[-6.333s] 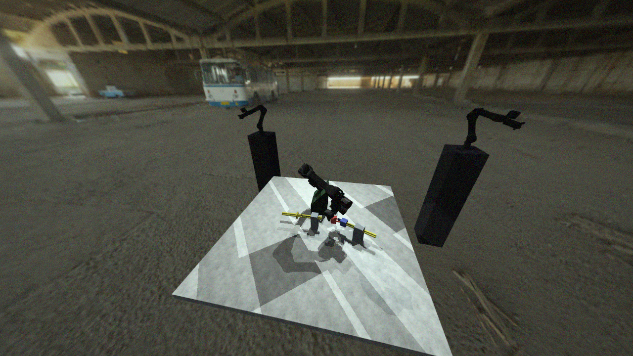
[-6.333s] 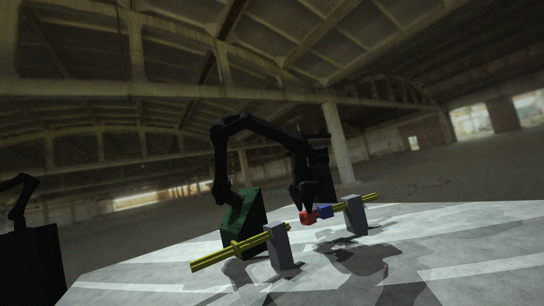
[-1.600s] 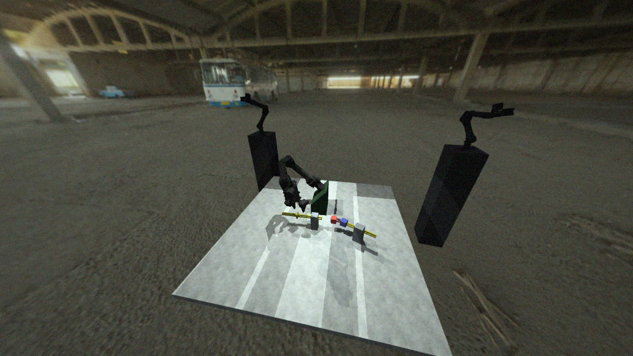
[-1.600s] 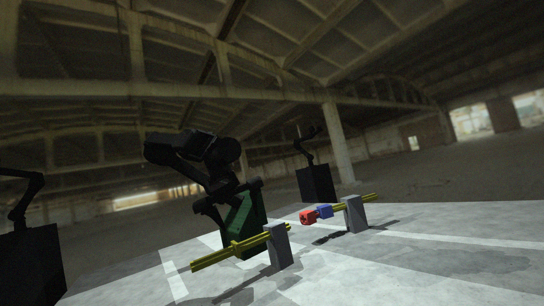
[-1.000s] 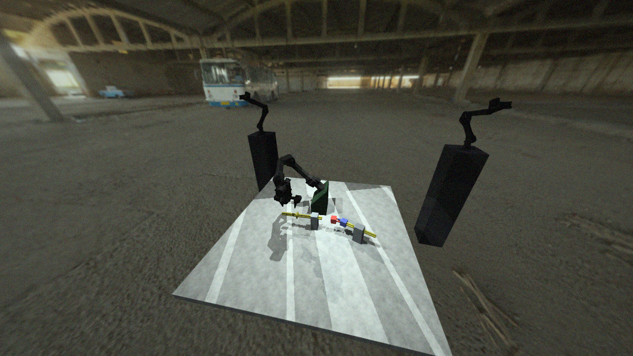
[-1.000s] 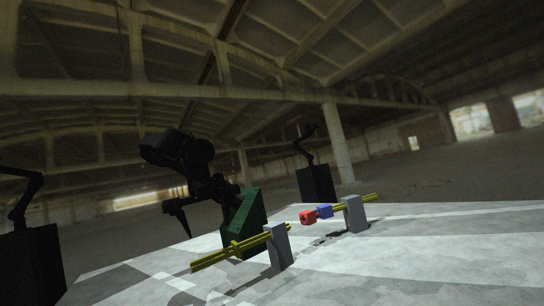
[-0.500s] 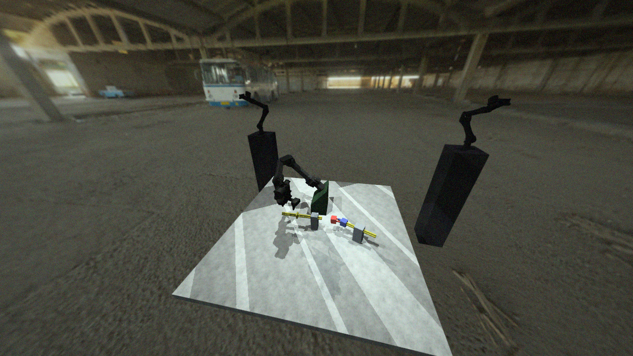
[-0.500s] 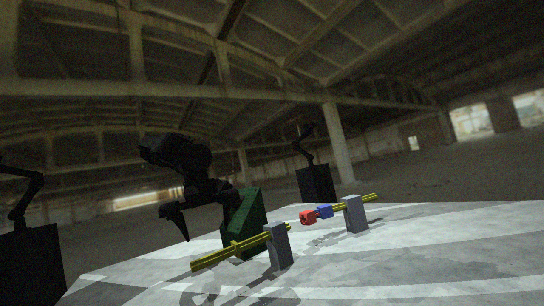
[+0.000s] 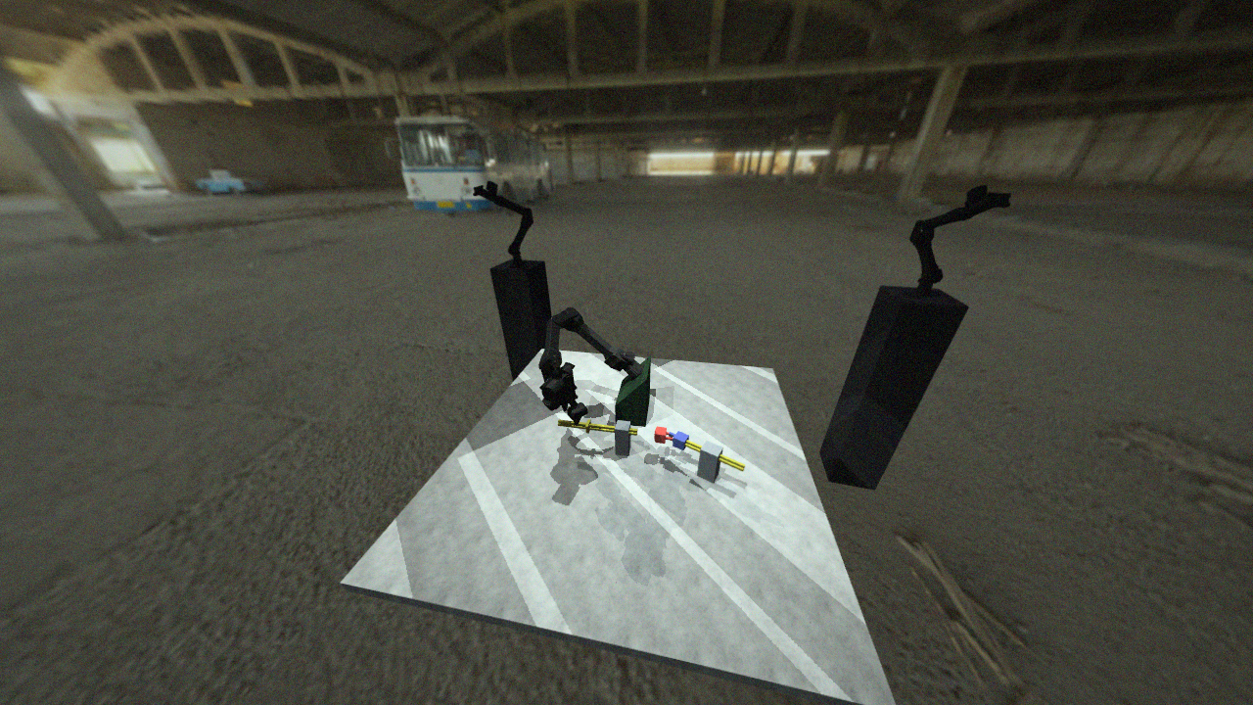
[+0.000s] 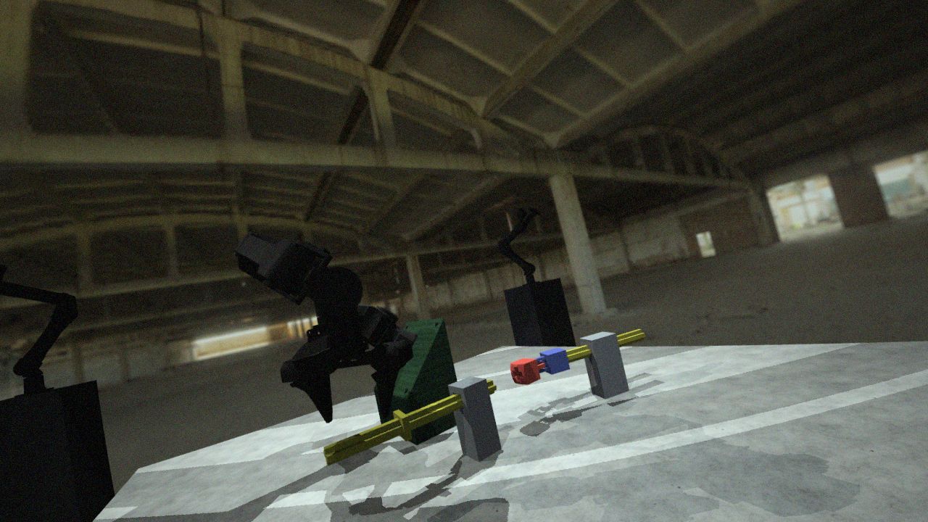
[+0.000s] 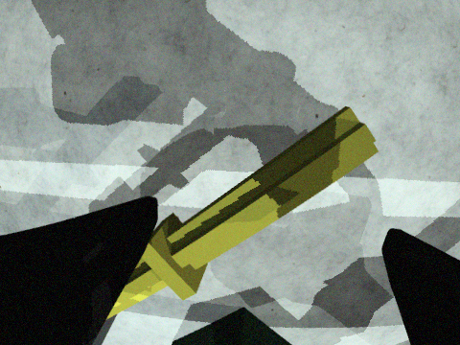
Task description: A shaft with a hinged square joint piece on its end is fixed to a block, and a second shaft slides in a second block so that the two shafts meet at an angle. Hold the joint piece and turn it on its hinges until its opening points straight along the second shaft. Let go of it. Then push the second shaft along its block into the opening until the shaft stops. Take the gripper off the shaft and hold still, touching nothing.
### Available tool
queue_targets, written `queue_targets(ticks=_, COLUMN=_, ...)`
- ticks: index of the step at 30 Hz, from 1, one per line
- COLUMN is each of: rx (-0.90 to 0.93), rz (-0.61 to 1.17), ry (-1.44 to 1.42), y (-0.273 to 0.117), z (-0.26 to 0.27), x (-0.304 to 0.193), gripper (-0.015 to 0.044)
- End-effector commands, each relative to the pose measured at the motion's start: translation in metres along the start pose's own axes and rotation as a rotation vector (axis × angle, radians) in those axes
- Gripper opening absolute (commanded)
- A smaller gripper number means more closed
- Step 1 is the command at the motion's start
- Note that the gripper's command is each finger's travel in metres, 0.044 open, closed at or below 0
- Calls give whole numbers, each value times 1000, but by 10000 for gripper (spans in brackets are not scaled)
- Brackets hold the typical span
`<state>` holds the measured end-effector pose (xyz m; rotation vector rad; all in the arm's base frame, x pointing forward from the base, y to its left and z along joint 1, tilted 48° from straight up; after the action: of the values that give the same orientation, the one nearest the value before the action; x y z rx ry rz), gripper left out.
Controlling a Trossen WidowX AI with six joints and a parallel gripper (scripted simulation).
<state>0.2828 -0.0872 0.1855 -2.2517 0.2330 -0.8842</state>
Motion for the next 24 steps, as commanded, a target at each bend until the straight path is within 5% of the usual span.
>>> queue_targets(ticks=1, rx=-13, rz=8, ry=156, y=9, z=1, x=0, gripper=440)
queue_targets(ticks=24, rx=-55, rz=21, ry=787, y=39, z=1, x=2, gripper=440)
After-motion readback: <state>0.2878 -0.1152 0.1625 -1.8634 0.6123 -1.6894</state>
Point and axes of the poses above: the point midway between the two fingers, 35 mm back from their tips, its own y axis out along the fingers, its own z axis across the jaws, x = y × z, the point moved 4 cm from there along -y, back along the fingers, and after that the axes turned 1 degree about -y, right-handed, at the moved point
